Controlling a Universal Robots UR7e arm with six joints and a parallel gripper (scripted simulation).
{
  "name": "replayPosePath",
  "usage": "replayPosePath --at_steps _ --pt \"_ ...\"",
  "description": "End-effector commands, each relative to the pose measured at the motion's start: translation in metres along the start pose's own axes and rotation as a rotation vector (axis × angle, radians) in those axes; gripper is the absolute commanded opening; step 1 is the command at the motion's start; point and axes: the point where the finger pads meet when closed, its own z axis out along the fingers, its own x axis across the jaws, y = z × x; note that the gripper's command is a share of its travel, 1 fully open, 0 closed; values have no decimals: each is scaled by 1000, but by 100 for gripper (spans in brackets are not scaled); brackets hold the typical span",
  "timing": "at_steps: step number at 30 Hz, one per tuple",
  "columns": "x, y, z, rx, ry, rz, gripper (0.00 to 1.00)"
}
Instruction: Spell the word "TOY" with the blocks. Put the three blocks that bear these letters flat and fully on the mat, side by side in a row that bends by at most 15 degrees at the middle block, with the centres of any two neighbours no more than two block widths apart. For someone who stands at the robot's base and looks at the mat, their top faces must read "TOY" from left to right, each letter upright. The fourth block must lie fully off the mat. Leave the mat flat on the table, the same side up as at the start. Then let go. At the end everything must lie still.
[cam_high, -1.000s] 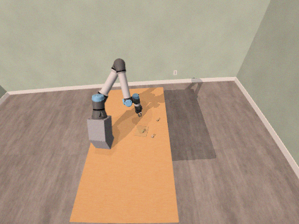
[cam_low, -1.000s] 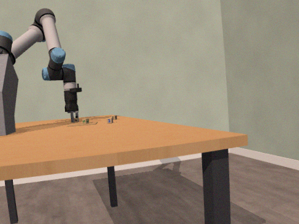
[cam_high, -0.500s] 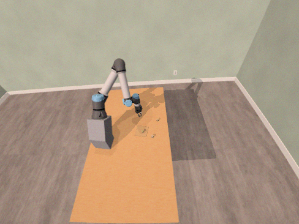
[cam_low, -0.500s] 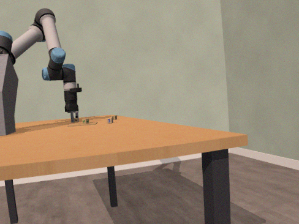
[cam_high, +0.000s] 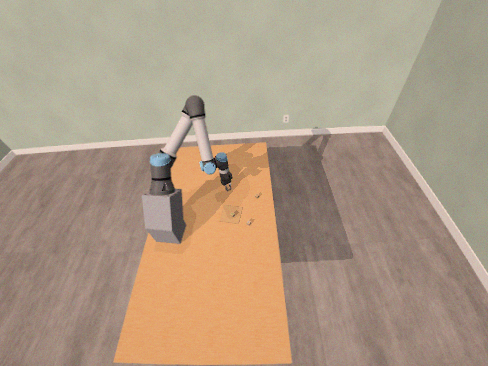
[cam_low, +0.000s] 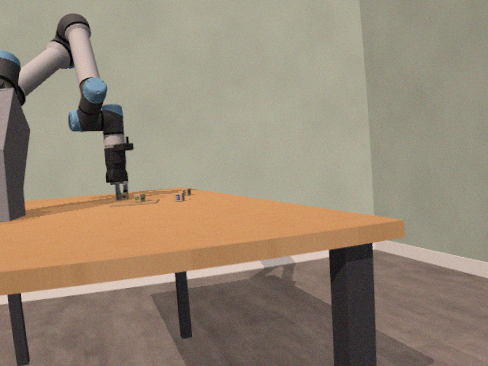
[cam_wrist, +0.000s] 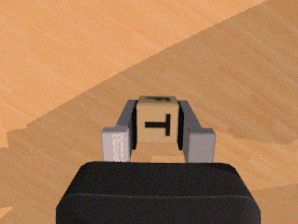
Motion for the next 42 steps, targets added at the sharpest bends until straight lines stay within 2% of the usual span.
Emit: replayPosePath --at_steps 1,7,16,18,31,42 --pt "0 0 -1 0 -1 0 49" --pt "0 0 -10 0 -1 0 49" --pt "0 0 -41 0 -1 0 49" --pt "0 0 -41 0 -1 0 49" --pt "0 0 -88 0 -1 0 49" --pt "0 0 -100 0 -1 0 49"
